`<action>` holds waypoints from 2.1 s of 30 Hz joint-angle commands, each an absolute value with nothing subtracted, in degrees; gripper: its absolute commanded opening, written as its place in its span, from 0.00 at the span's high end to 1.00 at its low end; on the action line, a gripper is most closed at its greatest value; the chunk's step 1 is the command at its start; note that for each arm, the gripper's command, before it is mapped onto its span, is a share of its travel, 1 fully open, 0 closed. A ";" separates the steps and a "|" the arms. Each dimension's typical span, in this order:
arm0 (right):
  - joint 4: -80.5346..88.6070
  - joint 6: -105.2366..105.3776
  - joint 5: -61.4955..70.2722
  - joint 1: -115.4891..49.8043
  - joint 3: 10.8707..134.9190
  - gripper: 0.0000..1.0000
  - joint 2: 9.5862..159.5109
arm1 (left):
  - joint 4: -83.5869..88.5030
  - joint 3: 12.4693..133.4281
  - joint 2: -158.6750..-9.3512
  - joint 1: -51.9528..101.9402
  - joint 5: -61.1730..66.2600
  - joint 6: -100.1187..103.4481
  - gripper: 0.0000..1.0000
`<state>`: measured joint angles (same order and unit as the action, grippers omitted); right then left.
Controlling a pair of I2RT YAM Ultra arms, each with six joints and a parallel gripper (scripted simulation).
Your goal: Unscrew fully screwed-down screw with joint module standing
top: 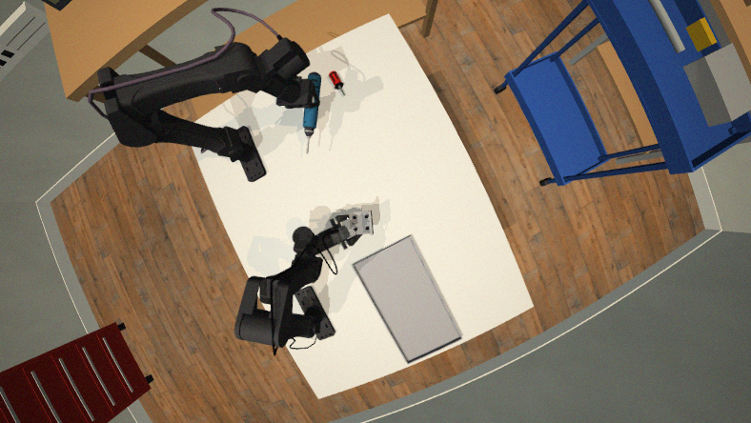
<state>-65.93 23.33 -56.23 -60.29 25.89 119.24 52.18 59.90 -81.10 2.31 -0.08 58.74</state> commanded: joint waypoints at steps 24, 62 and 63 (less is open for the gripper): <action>-66.70 23.30 -56.33 -60.23 26.10 0.41 118.89 | 37.37 57.03 -77.40 10.39 -0.53 48.92 0.58; -66.70 23.30 -56.33 -60.23 26.10 0.41 118.89 | 18.54 53.36 -73.93 24.25 -0.40 34.46 0.58; -66.70 23.30 -56.33 -60.23 26.10 0.41 118.89 | 18.15 53.28 -73.89 24.76 -0.46 34.03 0.58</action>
